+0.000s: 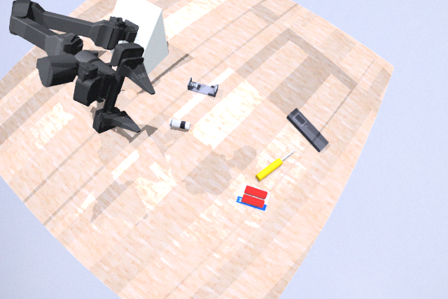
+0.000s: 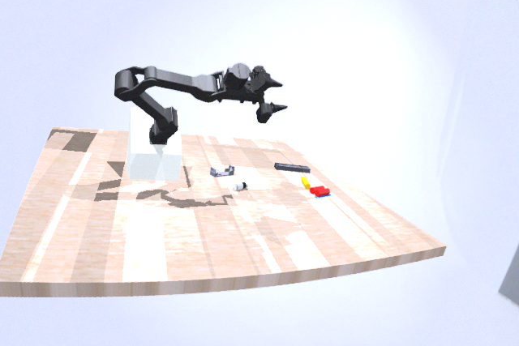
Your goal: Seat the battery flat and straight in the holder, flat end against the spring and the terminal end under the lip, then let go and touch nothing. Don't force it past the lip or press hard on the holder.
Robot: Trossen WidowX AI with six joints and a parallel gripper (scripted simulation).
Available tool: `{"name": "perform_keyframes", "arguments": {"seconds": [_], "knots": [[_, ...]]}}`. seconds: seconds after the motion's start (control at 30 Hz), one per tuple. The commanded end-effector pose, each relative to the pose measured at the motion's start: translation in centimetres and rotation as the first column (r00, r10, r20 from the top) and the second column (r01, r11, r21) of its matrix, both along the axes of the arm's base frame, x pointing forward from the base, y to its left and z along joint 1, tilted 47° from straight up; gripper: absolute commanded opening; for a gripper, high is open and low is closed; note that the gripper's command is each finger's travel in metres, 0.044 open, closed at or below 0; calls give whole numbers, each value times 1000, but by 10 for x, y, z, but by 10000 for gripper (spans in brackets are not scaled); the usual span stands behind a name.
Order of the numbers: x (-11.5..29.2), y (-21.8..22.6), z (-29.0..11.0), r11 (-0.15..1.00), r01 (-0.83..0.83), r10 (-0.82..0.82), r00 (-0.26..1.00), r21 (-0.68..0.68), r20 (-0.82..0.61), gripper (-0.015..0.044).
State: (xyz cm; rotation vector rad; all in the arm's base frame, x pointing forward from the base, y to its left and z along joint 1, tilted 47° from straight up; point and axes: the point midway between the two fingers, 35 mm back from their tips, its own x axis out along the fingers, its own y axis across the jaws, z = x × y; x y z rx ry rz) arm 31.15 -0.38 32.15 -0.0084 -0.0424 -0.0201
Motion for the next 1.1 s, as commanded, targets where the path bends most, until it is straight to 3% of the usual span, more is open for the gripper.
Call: {"name": "perform_keyframes", "arguments": {"seconds": [0.0,0.1,0.2,0.33,0.5,0.67,0.83,0.97,1.07], "knots": [[1,-1,-2,1000,5,-5,1000,16,-9,374],[17,-13,-31,967,99,-69,988,234,-135,295],[32,-28,-69,843,279,-154,945,460,-290,243],[40,-49,-119,561,535,-269,839,632,-472,243],[36,-73,-177,116,735,-411,648,668,-641,243],[25,-90,-214,-204,741,-514,475,639,-714,243],[8,-106,-246,-465,625,-617,279,627,-736,243],[-7,-118,-267,-591,466,-697,118,659,-708,243],[-14,-124,-275,-615,390,-729,52,686,-683,243]]}}
